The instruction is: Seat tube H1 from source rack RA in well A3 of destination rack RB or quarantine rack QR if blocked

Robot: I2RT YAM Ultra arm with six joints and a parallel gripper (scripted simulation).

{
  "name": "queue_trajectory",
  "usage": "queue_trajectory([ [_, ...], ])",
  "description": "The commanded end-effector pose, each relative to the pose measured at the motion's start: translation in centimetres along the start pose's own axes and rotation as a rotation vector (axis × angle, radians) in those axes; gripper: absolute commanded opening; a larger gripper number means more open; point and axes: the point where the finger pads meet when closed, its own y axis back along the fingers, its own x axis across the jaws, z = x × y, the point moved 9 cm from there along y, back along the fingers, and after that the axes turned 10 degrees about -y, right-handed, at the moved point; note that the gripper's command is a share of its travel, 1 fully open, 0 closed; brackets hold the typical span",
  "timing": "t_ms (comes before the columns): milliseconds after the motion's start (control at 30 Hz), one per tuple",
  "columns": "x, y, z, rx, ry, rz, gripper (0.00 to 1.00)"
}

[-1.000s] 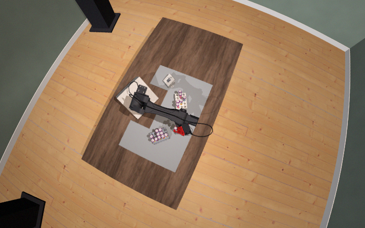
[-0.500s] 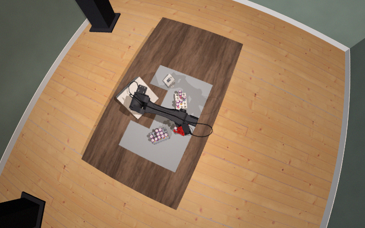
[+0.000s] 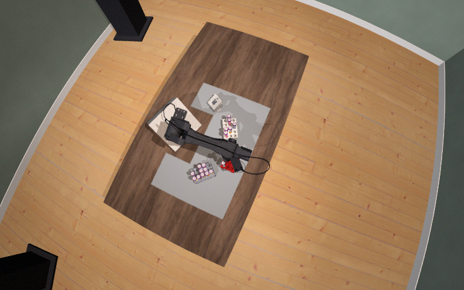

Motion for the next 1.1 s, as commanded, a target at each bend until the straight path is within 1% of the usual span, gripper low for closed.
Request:
queue_trajectory([
  [0,0.16,0.3,0.17,-0.009,0.001,0.014,0.3],
  [267,0.17,0.28,0.15,-0.009,0.001,0.014,0.3],
  [300,0.17,0.28,0.15,-0.009,0.001,0.014,0.0],
  [1067,0.17,0.28,0.15,-0.009,0.001,0.014,0.0],
])
